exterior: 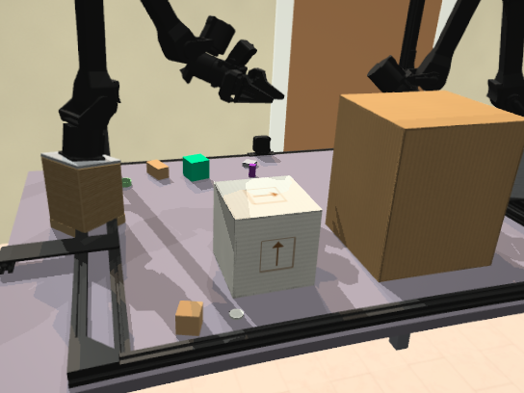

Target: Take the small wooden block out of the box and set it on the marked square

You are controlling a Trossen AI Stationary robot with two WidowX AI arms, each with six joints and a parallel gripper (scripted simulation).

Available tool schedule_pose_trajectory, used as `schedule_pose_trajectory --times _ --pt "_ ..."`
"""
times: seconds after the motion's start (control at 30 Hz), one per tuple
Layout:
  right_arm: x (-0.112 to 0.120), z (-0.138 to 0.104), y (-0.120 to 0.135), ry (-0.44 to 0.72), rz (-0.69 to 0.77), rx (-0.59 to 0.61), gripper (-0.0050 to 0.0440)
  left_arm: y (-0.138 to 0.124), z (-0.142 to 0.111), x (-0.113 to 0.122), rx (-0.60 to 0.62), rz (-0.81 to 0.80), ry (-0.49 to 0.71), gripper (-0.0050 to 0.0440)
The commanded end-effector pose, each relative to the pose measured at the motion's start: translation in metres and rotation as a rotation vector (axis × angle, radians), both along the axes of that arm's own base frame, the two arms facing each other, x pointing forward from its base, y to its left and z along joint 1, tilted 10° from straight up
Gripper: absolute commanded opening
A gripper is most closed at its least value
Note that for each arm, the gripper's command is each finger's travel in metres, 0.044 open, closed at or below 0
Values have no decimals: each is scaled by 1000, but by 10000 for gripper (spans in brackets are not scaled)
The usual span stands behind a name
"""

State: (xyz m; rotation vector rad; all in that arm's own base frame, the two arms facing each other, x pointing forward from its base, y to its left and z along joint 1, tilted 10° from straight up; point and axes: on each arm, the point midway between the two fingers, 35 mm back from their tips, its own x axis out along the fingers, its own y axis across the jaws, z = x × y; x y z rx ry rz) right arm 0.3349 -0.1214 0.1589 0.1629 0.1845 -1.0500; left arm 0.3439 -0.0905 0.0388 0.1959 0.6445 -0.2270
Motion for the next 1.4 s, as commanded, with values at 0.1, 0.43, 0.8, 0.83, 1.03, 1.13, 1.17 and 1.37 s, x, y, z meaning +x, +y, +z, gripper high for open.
schedule_pose_trajectory --times 0.1,0.43,0.8,0.83,1.03,1.13,1.17,1.37 --pt "-28 11 -30 -140 -136 -44 400 22 -1 -20 -147 241 -28 400" --pt "-31 14 -33 -171 -154 -48 400 25 -1 -22 -165 267 -31 400" --pt "-31 14 -33 -171 -154 -48 400 25 -1 -22 -165 267 -31 400" --pt "-31 14 -33 -171 -154 -48 400 25 -1 -22 -165 267 -31 400" --pt "-31 14 -33 -171 -154 -48 400 25 -1 -22 -165 267 -31 400" --pt "-31 14 -33 -171 -154 -48 400 25 -1 -22 -165 267 -31 400" --pt "-31 14 -33 -171 -154 -48 400 25 -1 -22 -165 267 -31 400" --pt "-31 14 -33 -171 -154 -48 400 25 -1 -22 -165 267 -31 400"
